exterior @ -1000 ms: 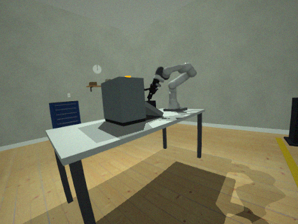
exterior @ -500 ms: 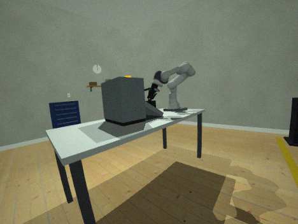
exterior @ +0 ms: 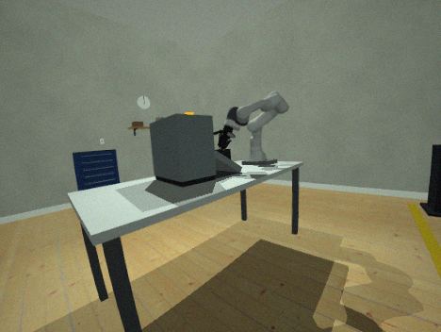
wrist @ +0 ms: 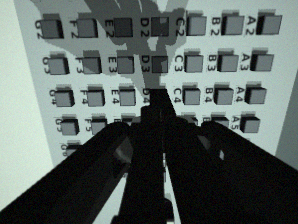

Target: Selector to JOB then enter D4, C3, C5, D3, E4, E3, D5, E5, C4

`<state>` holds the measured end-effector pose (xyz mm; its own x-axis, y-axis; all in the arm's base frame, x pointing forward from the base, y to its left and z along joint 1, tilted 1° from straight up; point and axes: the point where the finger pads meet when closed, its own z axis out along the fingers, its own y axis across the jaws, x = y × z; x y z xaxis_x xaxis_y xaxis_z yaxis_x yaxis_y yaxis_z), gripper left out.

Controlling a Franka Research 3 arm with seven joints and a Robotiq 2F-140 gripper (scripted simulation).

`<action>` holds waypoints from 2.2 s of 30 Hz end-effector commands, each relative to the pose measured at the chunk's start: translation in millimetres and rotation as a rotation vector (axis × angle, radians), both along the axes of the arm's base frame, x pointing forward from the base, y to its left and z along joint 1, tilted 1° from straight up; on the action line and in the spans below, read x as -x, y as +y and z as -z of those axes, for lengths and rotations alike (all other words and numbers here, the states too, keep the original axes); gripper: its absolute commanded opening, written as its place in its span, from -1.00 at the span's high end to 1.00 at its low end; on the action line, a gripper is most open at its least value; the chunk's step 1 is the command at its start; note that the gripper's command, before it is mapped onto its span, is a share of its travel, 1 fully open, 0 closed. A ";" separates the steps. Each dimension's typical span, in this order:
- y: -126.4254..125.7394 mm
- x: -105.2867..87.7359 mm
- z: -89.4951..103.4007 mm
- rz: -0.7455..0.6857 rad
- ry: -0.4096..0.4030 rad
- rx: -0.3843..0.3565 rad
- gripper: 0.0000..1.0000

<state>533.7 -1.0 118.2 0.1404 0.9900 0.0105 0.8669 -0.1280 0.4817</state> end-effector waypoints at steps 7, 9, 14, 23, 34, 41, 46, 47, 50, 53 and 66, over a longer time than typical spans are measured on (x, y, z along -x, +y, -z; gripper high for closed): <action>-1.0 -5.9 5.6 -0.019 -0.007 0.010 0.80; -1.0 -5.9 5.6 -0.019 -0.007 0.010 0.80; -1.0 -6.0 5.6 -0.019 -0.007 0.010 0.80; -1.0 -6.0 5.6 -0.019 -0.007 0.010 0.80; -1.0 -6.3 6.3 -0.019 -0.007 0.011 0.80; -1.1 -7.3 8.2 -0.019 -0.007 0.011 0.80; -1.2 -7.9 9.3 -0.019 -0.007 0.011 0.80; -1.3 -8.1 9.7 -0.019 -0.007 0.011 0.80; -1.3 -8.7 10.7 -0.019 -0.007 0.011 0.80; -1.4 -9.3 11.7 -0.019 -0.007 0.011 0.80; -1.5 -10.6 14.1 -0.019 -0.007 0.011 0.80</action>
<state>542.7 -1.7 103.6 0.1257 0.9921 0.0062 0.8671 -0.1129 0.4851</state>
